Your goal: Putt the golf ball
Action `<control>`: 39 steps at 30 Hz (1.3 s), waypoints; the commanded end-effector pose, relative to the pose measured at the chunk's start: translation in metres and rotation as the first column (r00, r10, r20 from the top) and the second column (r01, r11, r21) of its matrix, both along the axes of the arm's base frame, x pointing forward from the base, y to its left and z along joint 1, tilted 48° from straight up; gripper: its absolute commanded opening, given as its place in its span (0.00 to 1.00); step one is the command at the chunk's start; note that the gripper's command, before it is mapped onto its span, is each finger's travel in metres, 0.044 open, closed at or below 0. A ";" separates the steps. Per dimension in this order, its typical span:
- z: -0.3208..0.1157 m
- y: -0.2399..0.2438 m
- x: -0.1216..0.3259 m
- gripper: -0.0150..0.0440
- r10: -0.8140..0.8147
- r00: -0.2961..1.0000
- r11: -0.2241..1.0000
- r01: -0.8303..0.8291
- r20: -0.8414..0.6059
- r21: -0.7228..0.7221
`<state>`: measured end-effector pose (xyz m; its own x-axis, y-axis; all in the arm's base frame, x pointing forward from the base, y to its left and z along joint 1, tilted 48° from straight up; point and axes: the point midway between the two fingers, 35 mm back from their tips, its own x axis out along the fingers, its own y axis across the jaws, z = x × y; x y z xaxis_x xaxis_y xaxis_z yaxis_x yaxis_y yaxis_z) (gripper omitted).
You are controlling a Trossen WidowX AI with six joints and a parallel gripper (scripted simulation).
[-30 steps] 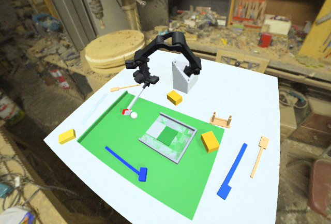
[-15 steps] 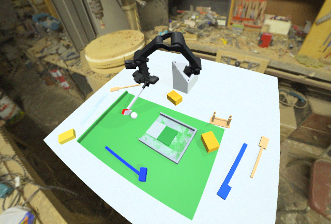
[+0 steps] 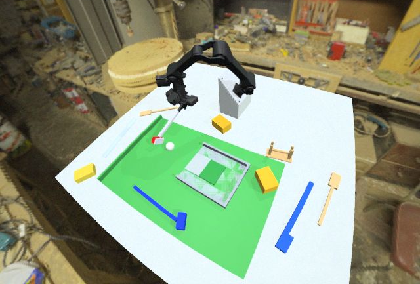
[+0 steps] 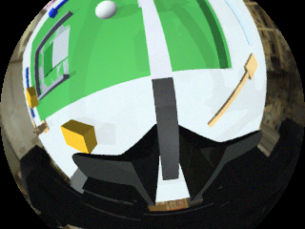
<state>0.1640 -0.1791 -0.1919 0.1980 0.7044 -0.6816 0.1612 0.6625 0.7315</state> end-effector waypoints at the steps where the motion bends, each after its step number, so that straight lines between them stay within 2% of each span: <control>1: 0.025 0.016 0.010 0.25 0.000 1.000 1.000 0.000 0.003 0.001; 7: 0.084 0.073 0.022 0.25 0.001 1.000 1.000 -0.001 0.005 0.005; 10: 0.097 0.088 0.022 0.25 0.002 1.000 1.000 -0.002 0.006 0.008; 16: 0.103 0.080 0.020 0.25 0.002 1.000 1.000 -0.002 0.006 0.007; 24: 0.136 0.046 0.010 0.25 0.002 1.000 1.000 -0.002 0.005 0.006; 39: 0.131 0.051 0.012 0.25 -0.001 1.000 1.000 0.001 0.002 0.008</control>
